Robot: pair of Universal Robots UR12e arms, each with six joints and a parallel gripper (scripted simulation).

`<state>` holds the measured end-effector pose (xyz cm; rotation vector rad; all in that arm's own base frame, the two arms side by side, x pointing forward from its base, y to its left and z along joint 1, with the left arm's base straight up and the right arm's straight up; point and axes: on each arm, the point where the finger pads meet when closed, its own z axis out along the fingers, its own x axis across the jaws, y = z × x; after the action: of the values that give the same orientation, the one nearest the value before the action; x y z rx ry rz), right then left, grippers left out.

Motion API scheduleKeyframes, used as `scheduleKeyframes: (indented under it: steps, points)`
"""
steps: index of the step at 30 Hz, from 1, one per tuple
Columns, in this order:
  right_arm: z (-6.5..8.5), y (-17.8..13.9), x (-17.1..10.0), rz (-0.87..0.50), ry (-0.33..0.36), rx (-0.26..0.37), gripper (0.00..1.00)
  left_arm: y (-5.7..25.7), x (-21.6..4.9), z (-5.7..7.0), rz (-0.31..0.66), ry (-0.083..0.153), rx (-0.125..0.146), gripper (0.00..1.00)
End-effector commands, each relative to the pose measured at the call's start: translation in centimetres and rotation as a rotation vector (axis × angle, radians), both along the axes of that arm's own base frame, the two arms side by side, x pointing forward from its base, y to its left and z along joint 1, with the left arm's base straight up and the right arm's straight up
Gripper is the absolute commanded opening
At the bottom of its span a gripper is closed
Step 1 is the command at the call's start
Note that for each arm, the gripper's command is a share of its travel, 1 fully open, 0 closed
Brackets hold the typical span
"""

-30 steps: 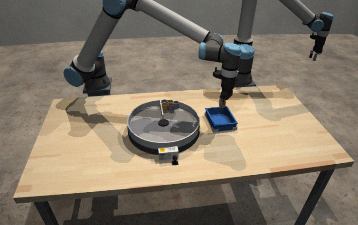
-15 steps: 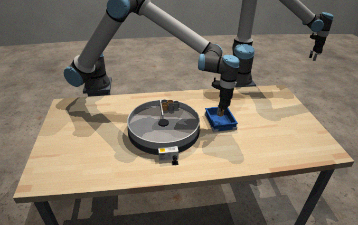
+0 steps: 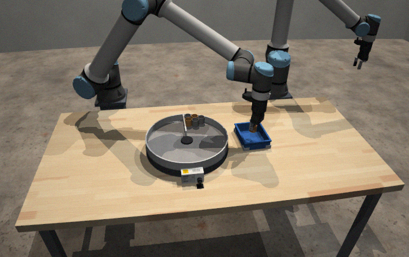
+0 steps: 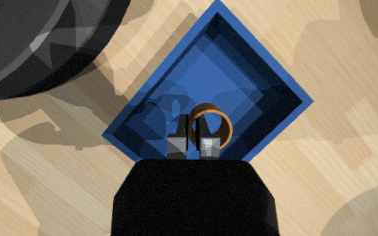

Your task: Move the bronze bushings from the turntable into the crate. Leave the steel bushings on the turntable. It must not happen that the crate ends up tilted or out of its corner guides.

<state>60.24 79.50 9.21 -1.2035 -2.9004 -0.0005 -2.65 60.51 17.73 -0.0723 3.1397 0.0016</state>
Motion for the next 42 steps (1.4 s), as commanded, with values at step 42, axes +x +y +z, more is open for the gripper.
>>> scheduleKeyframes:
  steps: [42]
  points:
    - [-0.23, 0.06, -0.13, 0.0, 0.0, 0.0, 0.0, -0.17, -0.18, -0.03, 0.001, 0.001, -0.001, 1.0]
